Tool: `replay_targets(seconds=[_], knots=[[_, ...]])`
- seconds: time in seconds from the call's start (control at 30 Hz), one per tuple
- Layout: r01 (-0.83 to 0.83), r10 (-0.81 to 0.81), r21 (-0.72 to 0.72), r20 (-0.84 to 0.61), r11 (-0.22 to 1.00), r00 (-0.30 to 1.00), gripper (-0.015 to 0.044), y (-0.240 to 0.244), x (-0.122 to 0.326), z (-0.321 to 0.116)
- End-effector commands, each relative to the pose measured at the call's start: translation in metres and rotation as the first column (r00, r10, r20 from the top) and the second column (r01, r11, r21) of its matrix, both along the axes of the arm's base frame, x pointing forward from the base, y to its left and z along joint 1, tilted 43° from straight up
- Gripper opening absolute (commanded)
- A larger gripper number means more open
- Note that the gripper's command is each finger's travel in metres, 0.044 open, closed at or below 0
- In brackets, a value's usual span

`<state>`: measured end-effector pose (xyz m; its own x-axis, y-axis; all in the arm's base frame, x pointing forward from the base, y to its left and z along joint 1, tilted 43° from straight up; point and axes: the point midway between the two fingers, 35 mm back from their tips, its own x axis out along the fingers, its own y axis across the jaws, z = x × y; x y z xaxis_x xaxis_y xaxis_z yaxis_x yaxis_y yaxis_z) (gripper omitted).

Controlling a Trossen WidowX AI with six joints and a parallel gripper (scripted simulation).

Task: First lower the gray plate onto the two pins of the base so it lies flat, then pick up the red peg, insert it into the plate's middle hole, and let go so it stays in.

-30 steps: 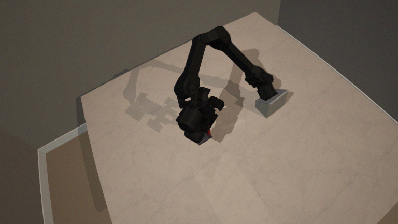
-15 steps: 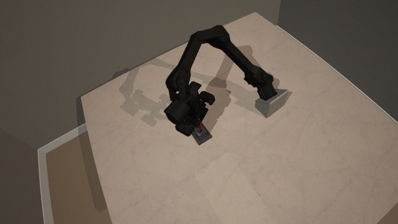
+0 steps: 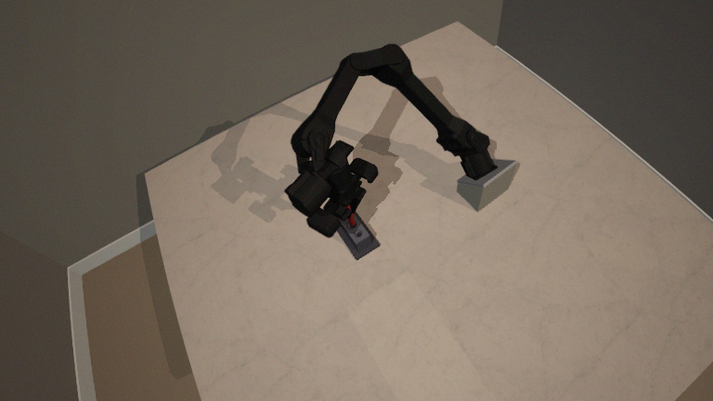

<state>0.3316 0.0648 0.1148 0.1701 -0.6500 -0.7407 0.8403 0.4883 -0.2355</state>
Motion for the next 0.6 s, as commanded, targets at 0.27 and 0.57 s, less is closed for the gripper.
replay_targets(seconds=[0.27, 0.57], knots=[[-0.006, 0.006, -0.007, -0.003, 1.000, 1.000, 0.0000, -0.0010, 0.0002, 0.0013], [-0.006, 0.006, -0.007, -0.003, 1.000, 1.000, 0.0000, -0.0024, 0.0015, 0.0032]])
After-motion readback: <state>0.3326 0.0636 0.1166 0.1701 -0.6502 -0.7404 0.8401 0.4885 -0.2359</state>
